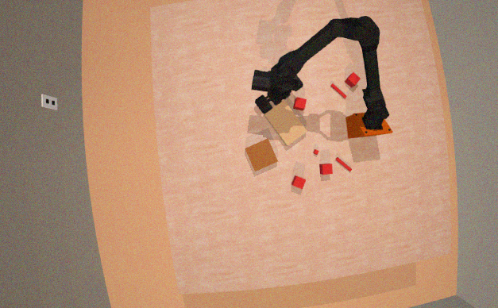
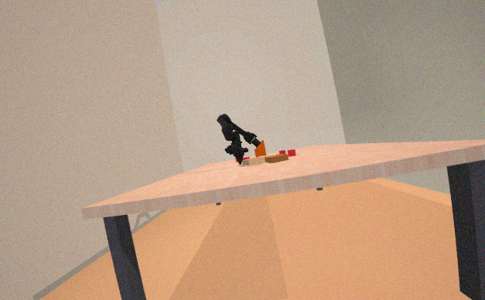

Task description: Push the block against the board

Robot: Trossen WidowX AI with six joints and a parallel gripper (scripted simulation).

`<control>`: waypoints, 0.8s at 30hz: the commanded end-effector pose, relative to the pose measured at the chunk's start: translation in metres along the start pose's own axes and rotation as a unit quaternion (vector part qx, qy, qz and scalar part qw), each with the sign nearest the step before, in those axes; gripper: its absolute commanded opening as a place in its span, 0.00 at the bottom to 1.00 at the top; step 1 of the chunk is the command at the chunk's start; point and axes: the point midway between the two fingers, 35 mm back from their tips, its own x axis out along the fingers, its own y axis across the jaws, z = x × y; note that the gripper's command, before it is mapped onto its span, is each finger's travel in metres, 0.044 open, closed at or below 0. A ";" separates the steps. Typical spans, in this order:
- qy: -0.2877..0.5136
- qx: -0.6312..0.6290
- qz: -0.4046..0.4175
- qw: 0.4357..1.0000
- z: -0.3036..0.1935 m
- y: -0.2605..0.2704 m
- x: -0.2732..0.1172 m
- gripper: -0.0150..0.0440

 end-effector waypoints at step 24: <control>0.004 -0.001 0.000 1.000 -0.031 0.002 0.001 0.25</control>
